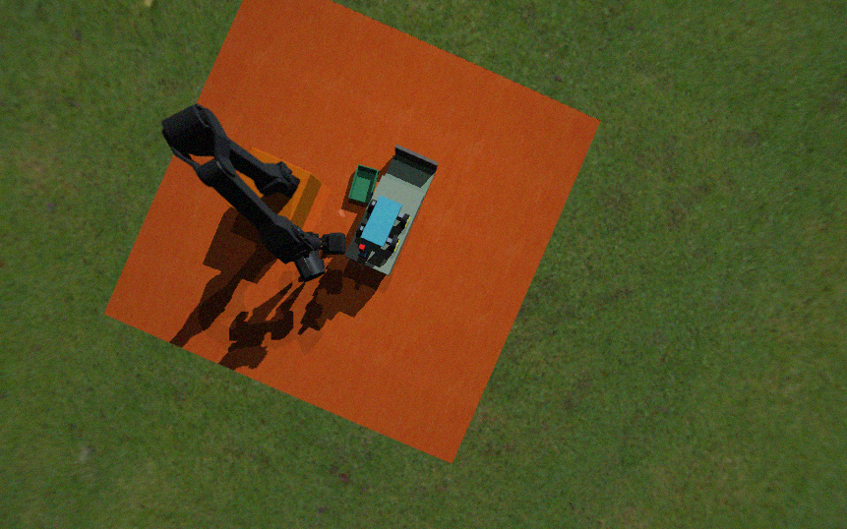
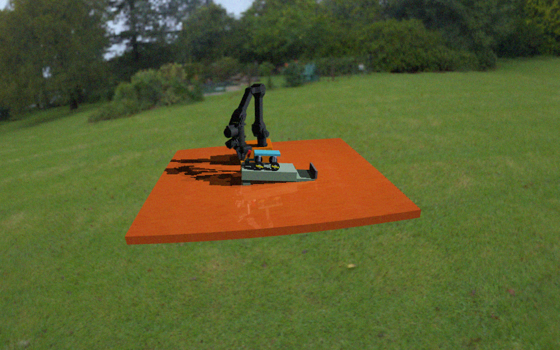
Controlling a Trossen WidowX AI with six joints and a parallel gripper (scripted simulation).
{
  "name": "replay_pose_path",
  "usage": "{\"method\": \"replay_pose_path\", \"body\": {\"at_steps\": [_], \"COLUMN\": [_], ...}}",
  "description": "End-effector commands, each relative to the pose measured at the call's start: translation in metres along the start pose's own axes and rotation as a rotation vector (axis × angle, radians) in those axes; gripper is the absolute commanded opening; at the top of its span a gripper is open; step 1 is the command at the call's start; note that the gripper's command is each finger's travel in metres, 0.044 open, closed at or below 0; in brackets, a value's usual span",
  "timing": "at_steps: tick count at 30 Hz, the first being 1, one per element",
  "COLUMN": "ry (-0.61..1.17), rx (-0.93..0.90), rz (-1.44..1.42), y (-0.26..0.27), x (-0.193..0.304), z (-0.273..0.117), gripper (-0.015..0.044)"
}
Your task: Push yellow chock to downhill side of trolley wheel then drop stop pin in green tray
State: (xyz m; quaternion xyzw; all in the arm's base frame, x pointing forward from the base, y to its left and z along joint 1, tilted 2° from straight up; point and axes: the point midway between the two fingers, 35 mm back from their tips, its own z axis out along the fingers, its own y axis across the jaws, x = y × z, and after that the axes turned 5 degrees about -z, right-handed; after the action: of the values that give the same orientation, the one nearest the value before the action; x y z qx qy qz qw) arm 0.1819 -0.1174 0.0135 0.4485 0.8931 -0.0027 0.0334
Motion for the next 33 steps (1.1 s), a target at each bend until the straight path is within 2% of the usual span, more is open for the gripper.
{"method": "replay_pose_path", "body": {"at_steps": [1,33], "ry": [0.008,0.008], "rx": [0.006,0.006], "rz": [-0.005,-0.005], "y": [-0.001,-0.002], "x": [0.001,0.003], "z": [0.010,0.046], "gripper": [0.0190,0.0190]}}
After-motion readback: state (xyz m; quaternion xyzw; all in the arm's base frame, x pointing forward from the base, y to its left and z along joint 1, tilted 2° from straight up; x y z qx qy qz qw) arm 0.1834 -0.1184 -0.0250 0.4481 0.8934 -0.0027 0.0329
